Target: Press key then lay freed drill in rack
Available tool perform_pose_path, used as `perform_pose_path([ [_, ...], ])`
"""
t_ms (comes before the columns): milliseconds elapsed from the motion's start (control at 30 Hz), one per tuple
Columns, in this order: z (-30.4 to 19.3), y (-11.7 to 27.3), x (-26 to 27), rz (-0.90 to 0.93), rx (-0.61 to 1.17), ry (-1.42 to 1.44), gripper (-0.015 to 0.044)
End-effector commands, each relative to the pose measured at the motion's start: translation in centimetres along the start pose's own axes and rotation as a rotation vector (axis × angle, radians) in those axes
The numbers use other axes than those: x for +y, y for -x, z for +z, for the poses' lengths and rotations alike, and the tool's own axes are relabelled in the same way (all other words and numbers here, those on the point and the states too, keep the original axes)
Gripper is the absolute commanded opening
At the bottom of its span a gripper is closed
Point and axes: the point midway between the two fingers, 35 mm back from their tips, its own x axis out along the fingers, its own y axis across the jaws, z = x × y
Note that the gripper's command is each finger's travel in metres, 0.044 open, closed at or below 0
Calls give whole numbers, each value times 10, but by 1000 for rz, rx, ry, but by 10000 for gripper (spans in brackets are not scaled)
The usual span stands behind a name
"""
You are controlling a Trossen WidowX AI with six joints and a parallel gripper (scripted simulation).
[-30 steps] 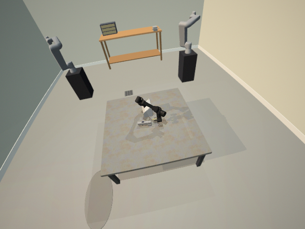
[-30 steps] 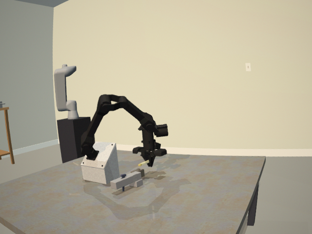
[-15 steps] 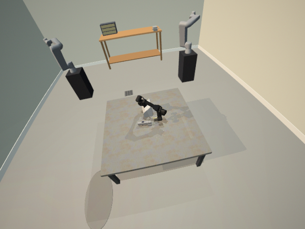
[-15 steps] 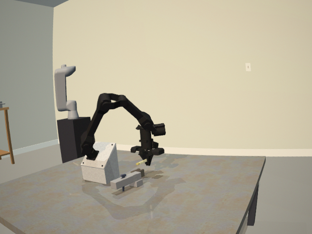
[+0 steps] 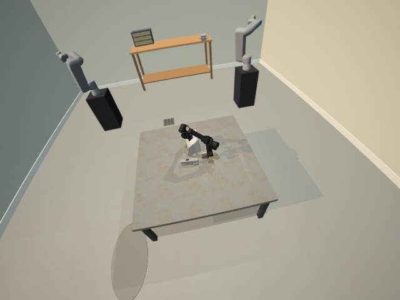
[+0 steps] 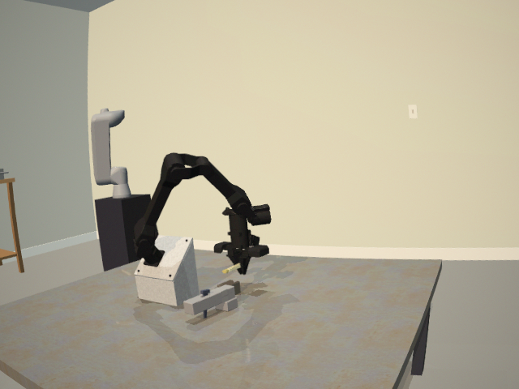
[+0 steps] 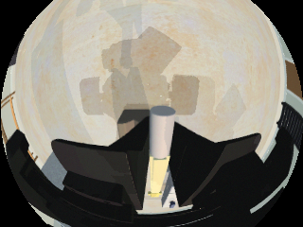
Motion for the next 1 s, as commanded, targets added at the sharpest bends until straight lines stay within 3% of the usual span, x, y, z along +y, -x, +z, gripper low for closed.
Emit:
perform_pose_path([
  [0,0,-2,9,7,1,0,0],
  [967,1,-30,25,8,2,0,0],
])
